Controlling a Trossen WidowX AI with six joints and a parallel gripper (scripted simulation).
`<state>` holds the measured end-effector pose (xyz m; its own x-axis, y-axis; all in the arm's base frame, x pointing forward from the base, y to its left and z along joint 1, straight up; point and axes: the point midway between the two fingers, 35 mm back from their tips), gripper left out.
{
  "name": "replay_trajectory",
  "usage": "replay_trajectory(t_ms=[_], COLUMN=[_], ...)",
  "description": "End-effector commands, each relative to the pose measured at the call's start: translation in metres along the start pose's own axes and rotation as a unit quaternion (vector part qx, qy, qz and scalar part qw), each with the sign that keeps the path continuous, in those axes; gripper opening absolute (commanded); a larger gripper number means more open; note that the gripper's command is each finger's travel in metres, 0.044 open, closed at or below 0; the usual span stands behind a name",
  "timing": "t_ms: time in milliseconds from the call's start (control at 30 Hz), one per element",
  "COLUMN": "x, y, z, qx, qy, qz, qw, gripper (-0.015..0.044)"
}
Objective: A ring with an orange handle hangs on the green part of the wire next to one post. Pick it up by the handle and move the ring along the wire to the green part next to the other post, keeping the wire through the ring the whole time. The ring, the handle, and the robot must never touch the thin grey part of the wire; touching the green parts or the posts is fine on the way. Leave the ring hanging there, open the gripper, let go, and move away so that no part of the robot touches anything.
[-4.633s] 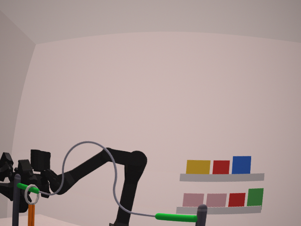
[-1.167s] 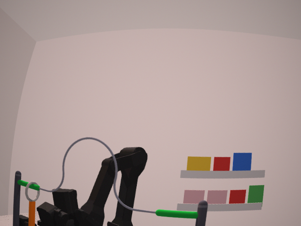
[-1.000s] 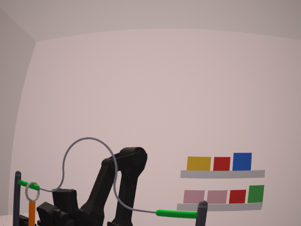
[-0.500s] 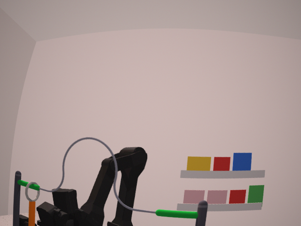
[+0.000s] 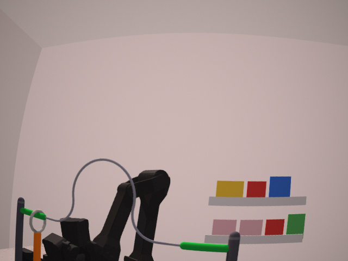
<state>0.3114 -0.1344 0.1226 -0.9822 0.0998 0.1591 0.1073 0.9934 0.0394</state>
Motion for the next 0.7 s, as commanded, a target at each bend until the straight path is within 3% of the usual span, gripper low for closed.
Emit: replay_trajectory(t_ms=[0, 667], x=[0.0, 0.002], y=[0.0, 0.001], z=[0.0, -0.012], qx=[0.0, 0.001], qy=[0.0, 0.0], qz=[0.0, 0.002], qw=[1.0, 1.0], gripper=[-0.015, -0.015])
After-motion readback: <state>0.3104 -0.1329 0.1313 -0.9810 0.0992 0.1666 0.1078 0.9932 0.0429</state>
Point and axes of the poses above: the point midway between the two fingers, 35 mm back from their tips, its own x axis back along the fingers, its own y axis across the jaws, z = x × y, and after that the axes turned 3 degrees about -x, right-handed
